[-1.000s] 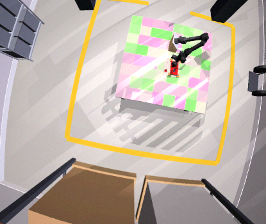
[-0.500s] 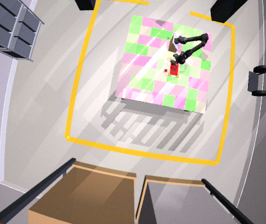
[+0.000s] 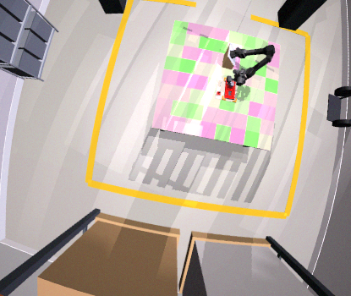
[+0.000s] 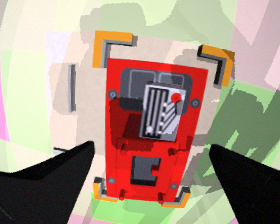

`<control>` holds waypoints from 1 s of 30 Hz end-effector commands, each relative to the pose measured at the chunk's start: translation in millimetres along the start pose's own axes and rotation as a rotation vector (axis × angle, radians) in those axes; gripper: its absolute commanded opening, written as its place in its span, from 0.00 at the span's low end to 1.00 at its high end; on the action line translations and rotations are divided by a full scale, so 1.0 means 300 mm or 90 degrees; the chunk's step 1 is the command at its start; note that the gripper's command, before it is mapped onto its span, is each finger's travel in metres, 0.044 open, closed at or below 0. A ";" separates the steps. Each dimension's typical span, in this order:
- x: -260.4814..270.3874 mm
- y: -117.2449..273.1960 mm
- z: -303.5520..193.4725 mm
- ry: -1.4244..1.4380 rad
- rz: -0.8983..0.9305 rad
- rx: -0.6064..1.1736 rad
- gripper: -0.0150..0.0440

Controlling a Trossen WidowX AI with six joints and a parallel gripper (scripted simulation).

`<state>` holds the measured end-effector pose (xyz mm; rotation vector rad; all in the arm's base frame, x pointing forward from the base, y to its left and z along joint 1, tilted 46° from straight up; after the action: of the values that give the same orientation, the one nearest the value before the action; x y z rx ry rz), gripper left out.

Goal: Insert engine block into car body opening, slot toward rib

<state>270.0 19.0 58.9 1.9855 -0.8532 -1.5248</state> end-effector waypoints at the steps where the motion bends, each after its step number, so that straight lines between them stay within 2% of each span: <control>1: -0.012 0.009 -0.003 -0.052 -0.014 -0.009 1.00; 11: -0.028 0.006 0.049 -0.056 -0.015 -0.010 1.00; 30: -0.023 -0.111 0.045 -0.076 -0.037 -0.028 1.00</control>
<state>261.2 43.3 39.0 1.9212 -0.8209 -1.6811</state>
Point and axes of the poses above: the point midway between the two fingers, 35 mm back from their tips, its own y axis back along the fingers, its own x axis across the jaws, z = x × y, the point moved 3 cm from there along y, back along the fingers, and after that the axes turned 9 degrees about y, right-handed, at the moved point
